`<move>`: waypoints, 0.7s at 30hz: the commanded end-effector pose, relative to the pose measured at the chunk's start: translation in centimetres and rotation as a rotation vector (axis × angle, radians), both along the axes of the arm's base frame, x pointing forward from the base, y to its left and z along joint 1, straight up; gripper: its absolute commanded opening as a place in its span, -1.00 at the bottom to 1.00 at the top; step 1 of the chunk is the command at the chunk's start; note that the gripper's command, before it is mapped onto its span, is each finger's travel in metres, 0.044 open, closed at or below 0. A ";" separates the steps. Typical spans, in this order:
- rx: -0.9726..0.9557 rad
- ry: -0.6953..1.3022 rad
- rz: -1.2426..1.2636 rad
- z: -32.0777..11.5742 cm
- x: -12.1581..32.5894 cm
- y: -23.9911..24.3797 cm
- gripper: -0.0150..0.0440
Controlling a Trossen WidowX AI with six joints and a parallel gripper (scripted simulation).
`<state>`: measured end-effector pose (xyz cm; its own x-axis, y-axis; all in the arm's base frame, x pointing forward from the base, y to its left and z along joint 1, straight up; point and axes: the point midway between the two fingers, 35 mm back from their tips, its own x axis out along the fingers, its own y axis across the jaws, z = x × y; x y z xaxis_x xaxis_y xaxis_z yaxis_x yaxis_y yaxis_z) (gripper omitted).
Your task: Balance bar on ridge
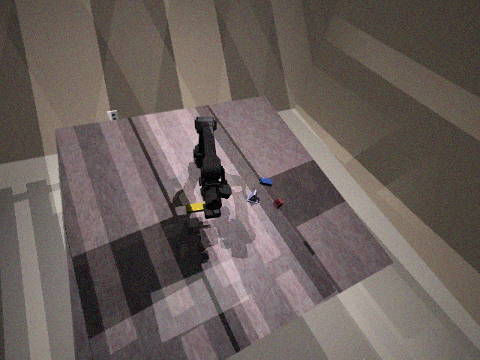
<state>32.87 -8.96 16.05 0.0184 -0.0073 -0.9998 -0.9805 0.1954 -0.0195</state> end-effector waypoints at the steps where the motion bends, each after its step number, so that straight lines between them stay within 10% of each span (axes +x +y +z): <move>1: 0.001 -0.011 -0.028 0.3 0.7 1.4 -0.49; 21: 0.011 -0.012 -0.152 0.4 2.2 8.7 -0.49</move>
